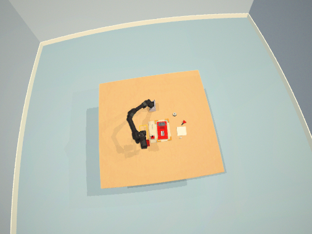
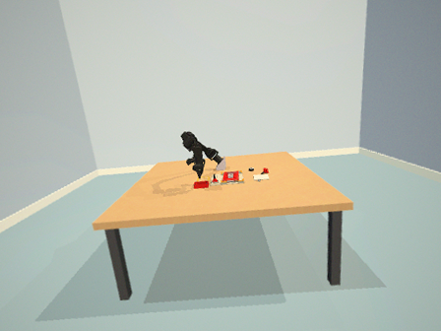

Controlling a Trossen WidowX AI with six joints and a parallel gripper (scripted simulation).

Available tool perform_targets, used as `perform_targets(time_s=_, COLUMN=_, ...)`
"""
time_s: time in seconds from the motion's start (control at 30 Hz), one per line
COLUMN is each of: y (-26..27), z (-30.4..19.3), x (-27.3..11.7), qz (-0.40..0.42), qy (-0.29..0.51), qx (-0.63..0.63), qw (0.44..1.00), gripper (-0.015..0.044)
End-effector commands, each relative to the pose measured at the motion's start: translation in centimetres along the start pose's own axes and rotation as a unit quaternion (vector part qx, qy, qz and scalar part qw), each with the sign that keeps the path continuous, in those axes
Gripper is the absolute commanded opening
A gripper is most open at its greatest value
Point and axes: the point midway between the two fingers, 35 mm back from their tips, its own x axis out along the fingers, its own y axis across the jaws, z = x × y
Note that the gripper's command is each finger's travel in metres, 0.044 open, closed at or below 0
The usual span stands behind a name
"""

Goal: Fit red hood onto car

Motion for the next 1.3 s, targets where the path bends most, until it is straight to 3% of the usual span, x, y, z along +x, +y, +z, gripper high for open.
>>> perform_targets(time_s=0.0, y=-0.1, z=0.1, x=0.3, qz=-0.001, qy=-0.002, qx=-0.004, qw=1.0, gripper=0.044)
perform_targets(time_s=1.27, y=-0.1, z=0.1, x=3.5, qz=-0.001, qy=-0.003, qx=-0.003, qw=1.0, gripper=0.044)
